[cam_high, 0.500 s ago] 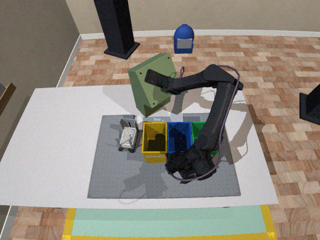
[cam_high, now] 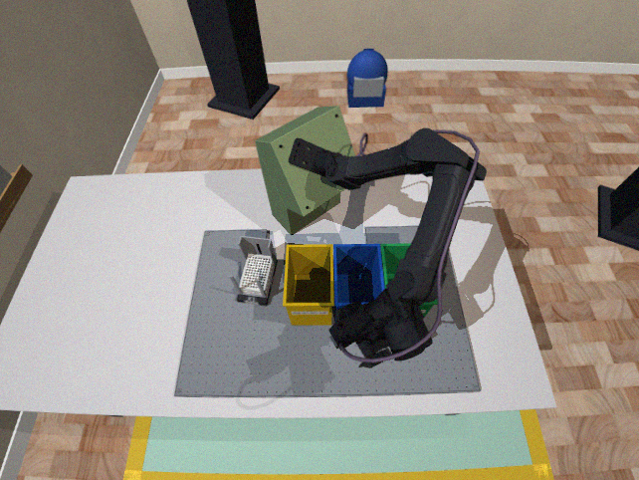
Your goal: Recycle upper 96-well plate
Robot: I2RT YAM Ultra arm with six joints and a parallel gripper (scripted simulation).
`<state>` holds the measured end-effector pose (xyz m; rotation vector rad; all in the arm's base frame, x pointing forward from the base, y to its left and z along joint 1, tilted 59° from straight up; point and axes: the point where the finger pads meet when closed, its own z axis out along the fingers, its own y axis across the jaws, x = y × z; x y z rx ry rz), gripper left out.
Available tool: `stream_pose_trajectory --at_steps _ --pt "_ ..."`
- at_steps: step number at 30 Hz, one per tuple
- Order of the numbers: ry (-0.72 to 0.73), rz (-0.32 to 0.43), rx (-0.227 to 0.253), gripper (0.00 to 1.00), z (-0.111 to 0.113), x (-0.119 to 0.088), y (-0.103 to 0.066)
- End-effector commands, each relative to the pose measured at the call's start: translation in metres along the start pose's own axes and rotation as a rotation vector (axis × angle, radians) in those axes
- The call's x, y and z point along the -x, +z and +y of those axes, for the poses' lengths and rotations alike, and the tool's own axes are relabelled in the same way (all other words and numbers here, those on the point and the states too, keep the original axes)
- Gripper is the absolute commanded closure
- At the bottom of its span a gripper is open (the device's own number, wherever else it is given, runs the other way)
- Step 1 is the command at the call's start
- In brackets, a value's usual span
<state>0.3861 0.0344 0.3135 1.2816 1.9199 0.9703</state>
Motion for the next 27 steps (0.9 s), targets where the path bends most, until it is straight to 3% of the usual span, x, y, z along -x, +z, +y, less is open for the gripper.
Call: stream_pose_trajectory --at_steps 1,2,4,9,11,13,14,15,19,20,21,26,27 --pt "-0.002 -0.010 0.014 0.00 0.004 0.002 -0.004" --pt "-0.002 -0.010 0.014 0.00 0.004 0.002 -0.004" --pt "-0.056 0.017 -0.035 0.00 -0.015 0.007 0.012" --pt "-0.170 0.063 -0.083 0.00 -0.031 0.010 0.025" --pt "-0.244 0.063 -0.067 0.00 -0.021 0.018 0.024" --pt "-0.290 0.070 -0.086 0.00 -0.028 0.023 0.028" --pt "-0.275 0.089 -0.121 0.00 -0.049 0.022 0.036" --pt "-0.284 0.078 -0.100 0.00 -0.046 0.027 0.039" --pt "-0.332 0.079 -0.120 0.00 -0.047 0.034 0.037" --pt "-0.344 0.063 -0.095 0.00 -0.048 0.036 0.033" --pt "-0.361 0.082 -0.135 0.00 -0.054 0.041 0.040" --pt "-0.375 0.085 -0.144 0.00 -0.075 0.052 0.049" --pt "-0.402 0.091 -0.164 0.00 -0.076 0.056 0.047"
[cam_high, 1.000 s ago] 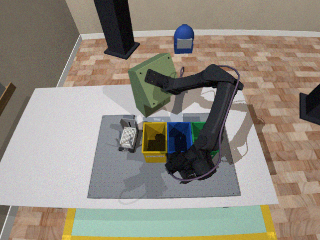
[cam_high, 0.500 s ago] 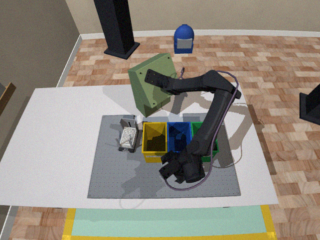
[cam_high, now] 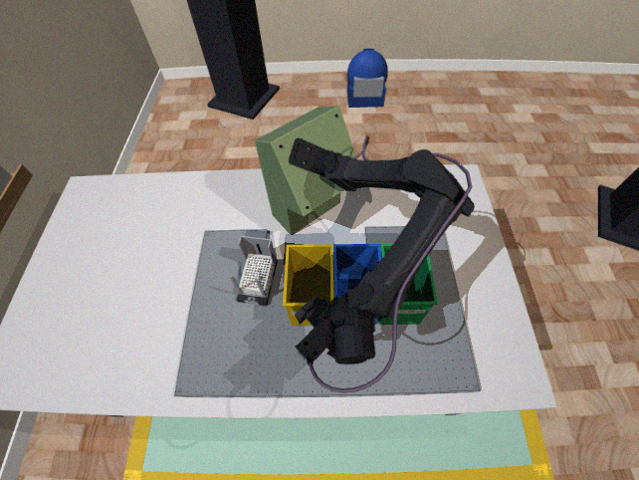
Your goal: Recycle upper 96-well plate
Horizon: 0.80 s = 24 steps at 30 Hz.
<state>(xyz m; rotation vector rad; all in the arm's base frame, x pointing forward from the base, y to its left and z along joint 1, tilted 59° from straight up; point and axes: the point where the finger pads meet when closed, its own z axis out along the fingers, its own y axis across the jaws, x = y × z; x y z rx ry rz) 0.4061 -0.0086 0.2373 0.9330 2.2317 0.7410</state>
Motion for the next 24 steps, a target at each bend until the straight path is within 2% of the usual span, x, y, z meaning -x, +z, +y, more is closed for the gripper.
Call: stream_pose_trajectory --at_steps 1,3,4,7,9,10,11,12,14,15,17,19,21,23,24 --pt "-0.065 -0.015 -0.023 0.00 -0.017 0.016 0.001" --pt "-0.061 -0.010 -0.028 0.00 -0.030 0.016 0.008" --pt "-0.085 0.007 -0.049 0.00 -0.037 0.015 0.009" --pt "-0.103 -0.001 -0.046 0.00 -0.048 0.023 0.012" --pt "-0.103 -0.001 -0.046 0.00 -0.048 0.023 0.012" --pt "-0.140 -0.008 -0.054 0.00 -0.043 0.031 0.006" --pt "-0.159 -0.021 -0.043 0.00 -0.044 0.036 0.007" --pt "-0.141 0.009 -0.062 0.00 -0.062 0.027 0.015" --pt "-0.176 0.007 -0.067 0.00 -0.063 0.034 0.012" --pt "-0.178 0.019 -0.076 0.00 -0.074 0.031 0.017" --pt "-0.178 0.019 -0.075 0.00 -0.082 0.033 0.019" --pt "-0.213 0.019 -0.082 0.00 -0.079 0.039 0.014" --pt "-0.214 0.029 -0.087 0.00 -0.096 0.036 0.021" --pt "-0.236 0.052 -0.101 0.00 -0.104 0.036 0.020" --pt "-0.250 0.040 -0.096 0.00 -0.109 0.039 0.022"
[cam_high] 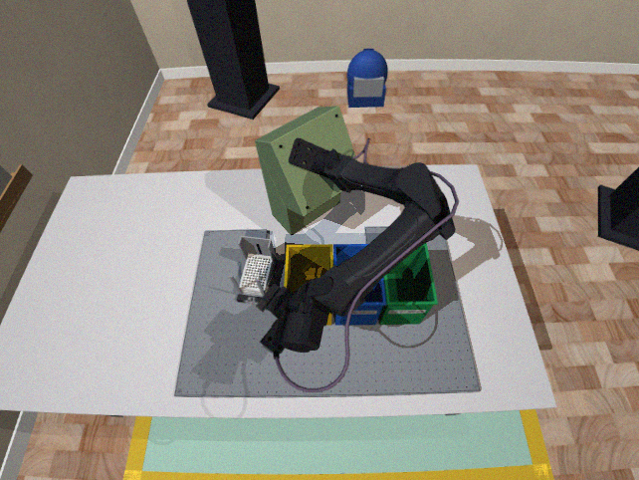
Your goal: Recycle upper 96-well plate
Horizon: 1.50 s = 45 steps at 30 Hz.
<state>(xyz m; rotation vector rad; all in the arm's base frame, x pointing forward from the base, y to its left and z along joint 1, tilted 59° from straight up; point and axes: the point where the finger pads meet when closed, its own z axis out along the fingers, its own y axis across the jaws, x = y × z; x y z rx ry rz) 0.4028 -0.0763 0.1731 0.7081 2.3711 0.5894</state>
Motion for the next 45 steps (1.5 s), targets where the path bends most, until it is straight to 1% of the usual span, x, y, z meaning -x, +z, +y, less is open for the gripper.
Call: stream_pose_trajectory --at_steps 1,2,3,4,6,7,10,11,12,14,16,19,20,21,22,24,25,26,27,28,29,30,31,32,33,34,36,37,38,39,40,42,43,44,45 --pt "-0.038 -0.008 -0.020 0.00 -0.025 0.004 0.001" --pt "-0.038 -0.008 -0.020 0.00 -0.025 0.004 0.001" --pt "-0.038 -0.008 -0.019 0.00 -0.030 0.004 0.002" --pt "-0.078 -0.013 -0.022 0.00 -0.028 0.014 -0.004" --pt "-0.073 0.003 -0.026 0.00 -0.044 0.004 0.004" --pt "-0.073 0.003 -0.026 0.00 -0.049 0.004 0.005" --pt "-0.083 0.006 -0.028 0.00 -0.055 0.004 0.006" --pt "-0.123 -0.015 -0.034 0.00 -0.055 0.014 0.001" --pt "-0.108 0.010 -0.035 0.00 -0.065 0.003 0.006" --pt "-0.136 0.008 -0.040 0.00 -0.072 0.006 0.006" --pt "-0.132 0.015 -0.040 0.00 -0.081 0.003 0.007" --pt "-0.132 0.015 -0.040 0.00 -0.081 0.003 0.007" --pt "-0.159 0.026 -0.028 0.00 -0.079 0.010 0.002" --pt "-0.165 0.036 -0.024 0.00 -0.083 0.008 0.004" --pt "-0.182 0.061 -0.010 0.00 -0.087 0.005 0.006" --pt "-0.188 0.069 -0.006 0.00 -0.095 0.000 0.009" --pt "-0.164 0.104 -0.005 0.00 -0.104 -0.019 0.016" --pt "-0.164 0.104 -0.005 0.00 -0.105 -0.020 0.016" --pt "-0.205 0.091 0.011 0.00 -0.103 -0.006 0.012" --pt "-0.207 0.101 0.017 0.00 -0.108 -0.011 0.014" --pt "-0.184 0.132 0.019 0.00 -0.116 -0.028 0.020" --pt "-0.225 0.118 0.037 0.00 -0.115 -0.015 0.016" --pt "-0.204 0.157 0.046 0.00 -0.123 -0.034 0.022" --pt "-0.203 0.157 0.046 0.00 -0.126 -0.037 0.023" --pt "-0.244 0.141 0.065 0.00 -0.126 -0.024 0.020" --pt "-0.221 0.178 0.076 0.00 -0.133 -0.044 0.025" --pt "-0.221 0.178 0.076 0.00 -0.133 -0.044 0.025" --pt "-0.263 0.159 0.096 0.00 -0.133 -0.030 0.022" --pt "-0.267 0.163 0.102 0.00 -0.137 -0.033 0.023" --pt "-0.242 0.193 0.109 0.00 -0.143 -0.052 0.027" --pt "-0.281 0.174 0.130 0.00 -0.144 -0.040 0.025" --pt "-0.256 0.208 0.146 0.00 -0.153 -0.064 0.030" --pt "-0.256 0.207 0.146 0.00 -0.154 -0.065 0.030" --pt "-0.282 0.199 0.172 0.00 -0.157 -0.061 0.029" --pt "-0.272 0.214 0.184 0.00 -0.160 -0.072 0.031"
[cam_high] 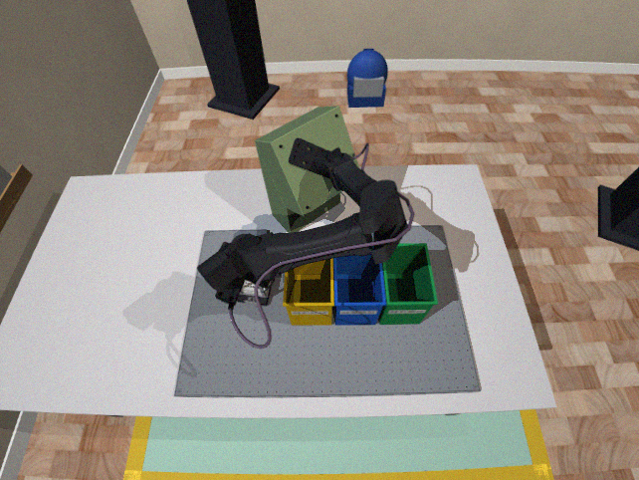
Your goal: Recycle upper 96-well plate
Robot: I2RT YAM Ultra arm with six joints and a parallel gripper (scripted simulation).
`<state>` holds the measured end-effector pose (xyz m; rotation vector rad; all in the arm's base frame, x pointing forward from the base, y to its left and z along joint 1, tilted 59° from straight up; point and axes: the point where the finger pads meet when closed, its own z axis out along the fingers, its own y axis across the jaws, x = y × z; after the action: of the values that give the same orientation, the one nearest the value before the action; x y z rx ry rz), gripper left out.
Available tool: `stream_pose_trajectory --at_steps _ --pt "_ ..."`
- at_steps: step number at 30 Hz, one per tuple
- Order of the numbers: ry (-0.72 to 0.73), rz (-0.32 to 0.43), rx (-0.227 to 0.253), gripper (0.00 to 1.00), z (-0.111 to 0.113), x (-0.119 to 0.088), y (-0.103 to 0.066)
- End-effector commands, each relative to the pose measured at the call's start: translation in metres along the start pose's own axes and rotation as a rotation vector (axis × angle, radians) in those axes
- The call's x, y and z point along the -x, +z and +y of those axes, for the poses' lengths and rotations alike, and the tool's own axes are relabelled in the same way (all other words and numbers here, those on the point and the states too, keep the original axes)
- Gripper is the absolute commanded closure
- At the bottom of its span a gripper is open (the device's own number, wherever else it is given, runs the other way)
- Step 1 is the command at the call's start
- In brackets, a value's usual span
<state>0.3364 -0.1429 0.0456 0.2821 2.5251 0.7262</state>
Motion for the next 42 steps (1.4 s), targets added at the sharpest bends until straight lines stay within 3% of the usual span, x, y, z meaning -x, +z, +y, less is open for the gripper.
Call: stream_pose_trajectory --at_steps 1,2,3,4,5,8,9,14,18,42 --pt "-0.014 0.006 0.048 0.00 -0.013 -0.022 -0.001" --pt "-0.059 -0.020 0.060 0.00 -0.018 -0.011 -0.007" --pt "-0.032 0.004 0.085 0.00 -0.017 -0.030 0.000" --pt "-0.069 -0.020 0.101 0.00 -0.022 -0.023 -0.004" --pt "-0.050 -0.004 0.122 0.00 -0.021 -0.039 0.002" --pt "-0.050 -0.004 0.122 0.00 -0.022 -0.042 0.002" --pt "-0.094 -0.037 0.131 0.00 -0.029 -0.032 -0.003" --pt "-0.099 -0.062 0.227 0.00 -0.031 -0.069 0.005" --pt "-0.160 -0.140 0.262 0.00 -0.043 -0.073 0.001" --pt "-0.169 -0.144 0.256 0.00 -0.043 -0.071 -0.001"
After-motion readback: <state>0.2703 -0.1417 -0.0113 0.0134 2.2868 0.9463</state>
